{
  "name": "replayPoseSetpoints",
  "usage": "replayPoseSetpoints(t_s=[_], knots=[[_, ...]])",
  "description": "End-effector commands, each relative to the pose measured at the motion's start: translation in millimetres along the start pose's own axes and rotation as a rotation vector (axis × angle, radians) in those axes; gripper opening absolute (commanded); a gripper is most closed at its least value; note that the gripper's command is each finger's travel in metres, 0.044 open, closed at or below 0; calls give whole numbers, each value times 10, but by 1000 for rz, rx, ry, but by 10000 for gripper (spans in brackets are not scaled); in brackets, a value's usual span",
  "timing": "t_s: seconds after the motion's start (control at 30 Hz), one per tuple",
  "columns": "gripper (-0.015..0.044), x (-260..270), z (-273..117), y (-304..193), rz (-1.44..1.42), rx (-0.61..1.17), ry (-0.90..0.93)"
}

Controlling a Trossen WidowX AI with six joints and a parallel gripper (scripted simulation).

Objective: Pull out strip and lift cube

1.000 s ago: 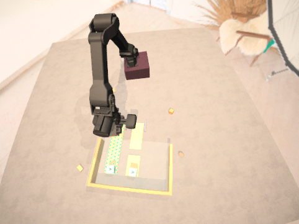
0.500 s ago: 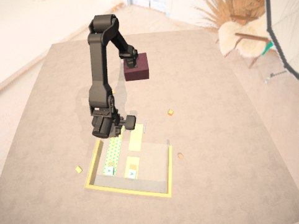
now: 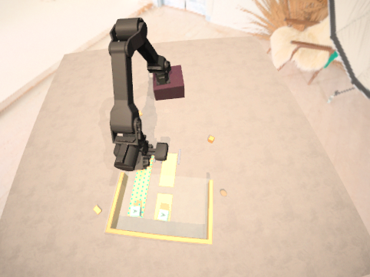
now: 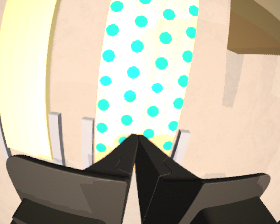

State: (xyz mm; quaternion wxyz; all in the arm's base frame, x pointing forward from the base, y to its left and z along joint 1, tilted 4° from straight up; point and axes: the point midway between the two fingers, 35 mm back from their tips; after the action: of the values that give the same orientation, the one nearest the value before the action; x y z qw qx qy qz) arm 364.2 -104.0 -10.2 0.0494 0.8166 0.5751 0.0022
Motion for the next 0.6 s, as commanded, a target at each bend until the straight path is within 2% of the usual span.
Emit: replayPoseSetpoints(t_s=[0.0,0.57], knots=[[0,8,14,-4,-3,1,6],[0,8,31,1,-3,1,6]])
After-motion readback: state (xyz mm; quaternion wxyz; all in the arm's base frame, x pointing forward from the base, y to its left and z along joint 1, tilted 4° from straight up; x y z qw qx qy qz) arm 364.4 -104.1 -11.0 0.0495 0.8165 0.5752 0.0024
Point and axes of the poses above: the point midway between the two fingers, 35 mm back from their tips, its own z axis out along the fingers, its own x axis across the jaws, y = z × x, and after that the axes turned 7 degrees about z, right-handed
